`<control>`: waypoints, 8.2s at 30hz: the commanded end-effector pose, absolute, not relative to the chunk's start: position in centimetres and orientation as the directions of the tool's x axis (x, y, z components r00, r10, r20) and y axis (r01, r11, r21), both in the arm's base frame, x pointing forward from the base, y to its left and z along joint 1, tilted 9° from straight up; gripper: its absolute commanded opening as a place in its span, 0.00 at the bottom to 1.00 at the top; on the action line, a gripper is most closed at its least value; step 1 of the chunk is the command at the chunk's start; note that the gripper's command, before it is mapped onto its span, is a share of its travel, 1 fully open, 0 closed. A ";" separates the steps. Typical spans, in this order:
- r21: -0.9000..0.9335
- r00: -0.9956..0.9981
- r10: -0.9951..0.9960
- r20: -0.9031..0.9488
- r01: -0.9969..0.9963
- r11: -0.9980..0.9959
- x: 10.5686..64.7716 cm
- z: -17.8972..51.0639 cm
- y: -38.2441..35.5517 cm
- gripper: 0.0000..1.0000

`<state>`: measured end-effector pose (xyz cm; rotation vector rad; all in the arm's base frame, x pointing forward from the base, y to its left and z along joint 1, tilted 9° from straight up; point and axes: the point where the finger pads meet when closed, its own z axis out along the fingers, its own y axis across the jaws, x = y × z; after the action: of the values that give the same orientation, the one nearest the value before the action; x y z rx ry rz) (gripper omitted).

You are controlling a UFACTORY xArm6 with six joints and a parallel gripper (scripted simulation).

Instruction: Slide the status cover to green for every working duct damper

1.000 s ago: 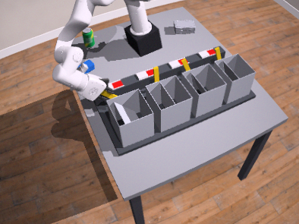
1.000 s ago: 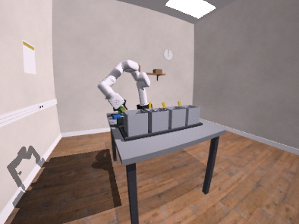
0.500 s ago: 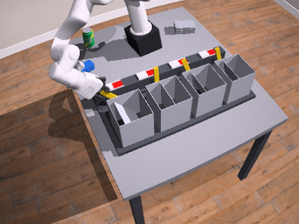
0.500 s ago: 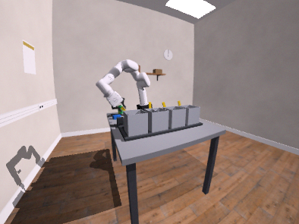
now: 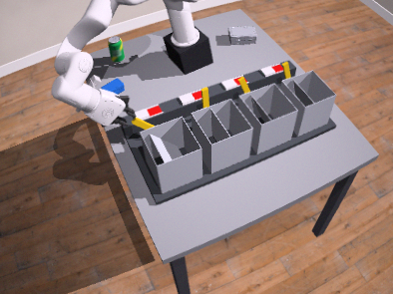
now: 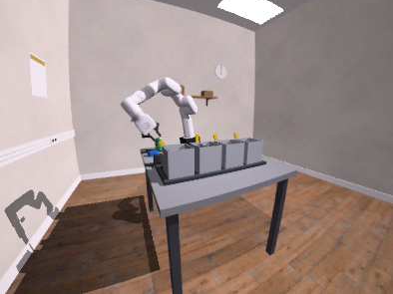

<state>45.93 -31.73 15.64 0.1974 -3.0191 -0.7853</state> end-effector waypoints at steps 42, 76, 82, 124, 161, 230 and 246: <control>-0.152 -0.991 -0.133 -0.034 -0.126 0.980 55.9 21.3 -19.1 0.39; -0.152 -0.991 -0.133 -0.034 -0.126 0.980 55.9 21.3 -19.1 0.39; -0.152 -0.991 -0.133 -0.034 -0.126 0.980 55.9 21.3 -19.1 0.39; -0.152 -0.991 -0.133 -0.034 -0.126 0.980 55.9 21.3 -19.1 0.39; -0.152 -0.991 -0.133 -0.034 -0.126 0.980 55.9 21.3 -19.1 0.39; -0.155 -0.992 -0.127 -0.018 -0.123 0.980 53.4 18.1 -1.1 0.39; -0.155 -0.992 -0.127 -0.018 -0.123 0.980 53.4 18.1 -1.1 0.39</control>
<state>53.30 -1.11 17.93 0.1993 -3.1485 0.2441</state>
